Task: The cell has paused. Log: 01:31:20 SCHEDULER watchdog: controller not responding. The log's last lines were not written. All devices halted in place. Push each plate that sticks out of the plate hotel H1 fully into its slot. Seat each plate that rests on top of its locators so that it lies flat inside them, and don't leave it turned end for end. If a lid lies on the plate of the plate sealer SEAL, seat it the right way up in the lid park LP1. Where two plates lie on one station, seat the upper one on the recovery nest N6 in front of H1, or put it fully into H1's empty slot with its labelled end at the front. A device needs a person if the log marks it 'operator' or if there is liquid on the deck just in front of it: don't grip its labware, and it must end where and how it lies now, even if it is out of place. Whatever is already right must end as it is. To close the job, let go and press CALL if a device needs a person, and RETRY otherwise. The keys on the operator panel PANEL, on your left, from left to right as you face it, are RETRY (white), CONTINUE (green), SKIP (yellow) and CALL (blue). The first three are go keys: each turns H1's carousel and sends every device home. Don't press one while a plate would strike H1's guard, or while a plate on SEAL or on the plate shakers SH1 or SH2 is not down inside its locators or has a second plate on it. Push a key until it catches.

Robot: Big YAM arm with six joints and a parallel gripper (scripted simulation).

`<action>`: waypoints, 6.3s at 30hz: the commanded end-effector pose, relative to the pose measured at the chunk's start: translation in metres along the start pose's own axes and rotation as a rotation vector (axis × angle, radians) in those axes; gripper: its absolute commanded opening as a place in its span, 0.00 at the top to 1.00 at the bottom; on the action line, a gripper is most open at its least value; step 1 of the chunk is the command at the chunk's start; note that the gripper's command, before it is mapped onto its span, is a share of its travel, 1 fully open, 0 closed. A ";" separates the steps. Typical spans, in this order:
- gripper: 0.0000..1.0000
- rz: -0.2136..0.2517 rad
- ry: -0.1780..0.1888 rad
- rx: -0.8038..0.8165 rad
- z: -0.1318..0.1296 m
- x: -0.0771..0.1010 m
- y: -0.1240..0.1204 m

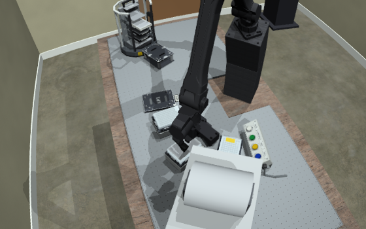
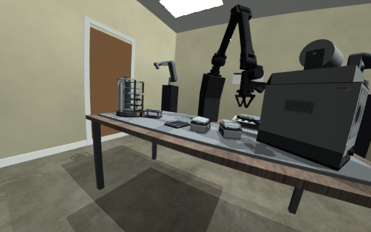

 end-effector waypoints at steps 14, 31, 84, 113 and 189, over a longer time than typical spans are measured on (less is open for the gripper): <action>0.00 0.004 0.006 0.011 0.004 0.044 0.000; 0.00 0.017 0.046 0.007 0.013 0.058 -0.006; 0.00 -0.005 -0.006 -0.432 0.033 0.071 0.037; 0.00 -0.009 0.000 -0.883 0.096 0.071 0.103; 0.00 0.010 0.024 0.247 0.145 0.060 0.142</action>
Point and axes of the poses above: the point where the finger pads meet when closed, its own x axis back along the fingers, its own z axis across the jaws, y = z × x, the point moved 5 cm from there along x, back along the fingers, and after that the axes turned 2 degrees about -x, right-handed, at the moved point
